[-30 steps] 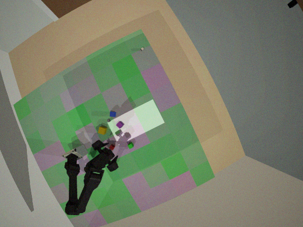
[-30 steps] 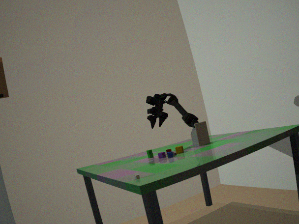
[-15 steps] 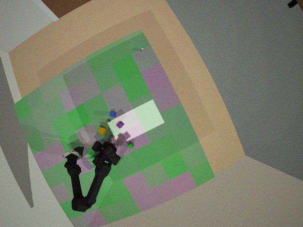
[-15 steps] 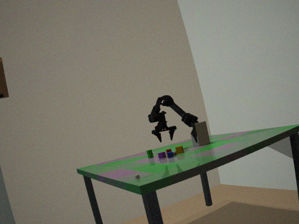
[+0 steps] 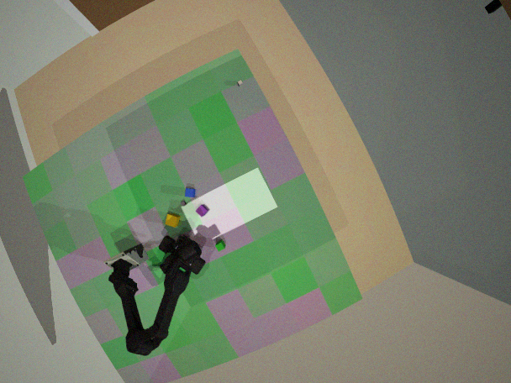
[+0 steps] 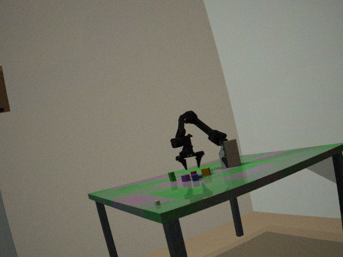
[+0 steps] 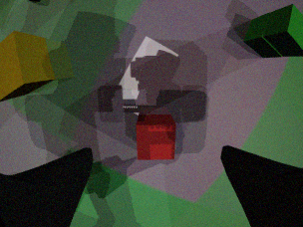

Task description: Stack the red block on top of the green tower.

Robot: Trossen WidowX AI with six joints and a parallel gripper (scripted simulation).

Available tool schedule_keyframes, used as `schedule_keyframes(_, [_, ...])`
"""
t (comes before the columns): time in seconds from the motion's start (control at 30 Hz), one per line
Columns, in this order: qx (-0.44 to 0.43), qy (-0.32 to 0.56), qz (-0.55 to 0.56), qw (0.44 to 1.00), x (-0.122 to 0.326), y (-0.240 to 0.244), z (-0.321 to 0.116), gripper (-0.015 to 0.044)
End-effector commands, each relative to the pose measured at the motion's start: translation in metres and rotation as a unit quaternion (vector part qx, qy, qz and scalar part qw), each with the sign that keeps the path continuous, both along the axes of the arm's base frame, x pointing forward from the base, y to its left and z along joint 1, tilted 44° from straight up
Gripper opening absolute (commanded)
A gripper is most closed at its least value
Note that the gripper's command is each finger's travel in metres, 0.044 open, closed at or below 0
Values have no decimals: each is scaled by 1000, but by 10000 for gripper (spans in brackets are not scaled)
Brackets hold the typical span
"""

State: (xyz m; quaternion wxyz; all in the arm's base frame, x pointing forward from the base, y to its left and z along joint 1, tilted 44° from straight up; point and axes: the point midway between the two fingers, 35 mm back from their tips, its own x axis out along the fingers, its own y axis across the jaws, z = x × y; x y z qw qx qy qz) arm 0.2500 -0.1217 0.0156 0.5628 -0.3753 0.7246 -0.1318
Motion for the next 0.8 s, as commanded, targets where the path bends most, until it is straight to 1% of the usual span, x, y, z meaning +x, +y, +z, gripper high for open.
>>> schedule_keyframes(0.0, [-2,2,3,1000,-1,-2,-3,440])
schedule_keyframes(0.77, [-2,2,3,1000,-4,-27,-29,440])
